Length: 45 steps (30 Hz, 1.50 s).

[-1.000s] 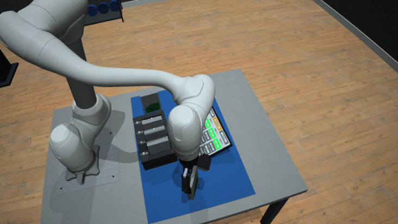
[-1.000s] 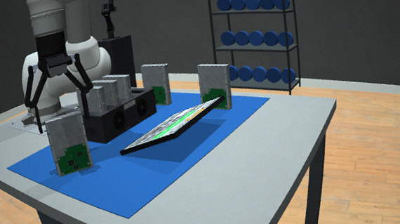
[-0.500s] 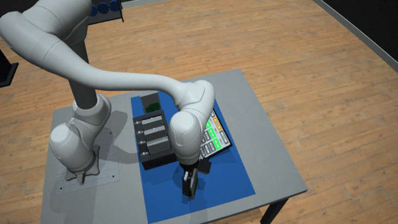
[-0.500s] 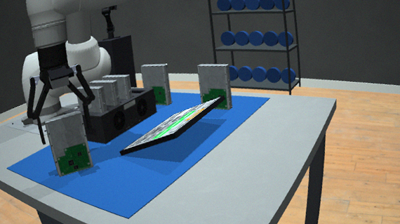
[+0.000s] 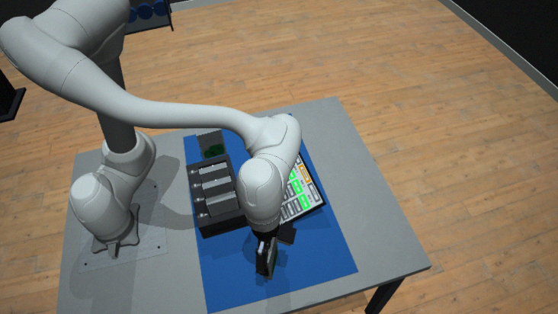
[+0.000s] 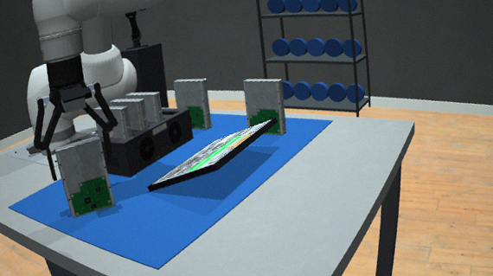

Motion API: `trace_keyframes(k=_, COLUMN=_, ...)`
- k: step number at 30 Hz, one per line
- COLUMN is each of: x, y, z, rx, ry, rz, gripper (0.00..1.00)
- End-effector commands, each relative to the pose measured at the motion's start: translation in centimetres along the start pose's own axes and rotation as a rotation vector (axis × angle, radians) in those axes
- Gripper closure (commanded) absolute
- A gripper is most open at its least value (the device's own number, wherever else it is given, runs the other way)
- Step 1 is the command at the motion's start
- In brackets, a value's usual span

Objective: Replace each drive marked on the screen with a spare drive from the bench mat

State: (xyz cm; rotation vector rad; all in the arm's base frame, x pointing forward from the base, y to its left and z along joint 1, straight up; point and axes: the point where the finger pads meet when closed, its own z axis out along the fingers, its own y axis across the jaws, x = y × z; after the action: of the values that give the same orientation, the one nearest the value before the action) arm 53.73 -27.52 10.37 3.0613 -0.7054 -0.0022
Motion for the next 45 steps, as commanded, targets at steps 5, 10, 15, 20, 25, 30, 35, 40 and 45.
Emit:
trace_keyframes(k=5, x=0.04, y=-0.01, z=-0.06, rx=0.000, ry=0.001, rz=0.000, gripper=0.11)
trace_keyframes(k=10, x=0.04, y=-0.01, z=-0.06, rx=0.000, ry=0.001, rz=0.000, gripper=0.27)
trace_keyframes(k=15, x=0.04, y=-0.01, z=-0.08, rx=0.000, ry=0.001, rz=0.000, gripper=0.27)
trace_keyframes(k=20, x=0.04, y=-0.01, z=-0.10, rx=0.000, ry=0.001, rz=0.000, gripper=0.28)
trace_keyframes(k=25, x=0.04, y=-0.01, z=-0.15, rx=0.000, ry=0.001, rz=0.000, gripper=0.28)
trace_keyframes(k=30, x=0.04, y=-0.01, z=-0.21, rx=0.000, ry=0.001, rz=0.000, gripper=0.28)
trace_keyframes(k=35, x=0.04, y=-0.01, z=-0.24, rx=0.000, ry=0.001, rz=0.000, gripper=0.29)
trace_keyframes(k=40, x=0.04, y=-0.01, z=-0.28, rx=0.000, ry=0.001, rz=0.000, gripper=0.29)
trace_keyframes(k=45, x=0.04, y=-0.01, z=-0.32, rx=0.000, ry=0.001, rz=0.000, gripper=0.29)
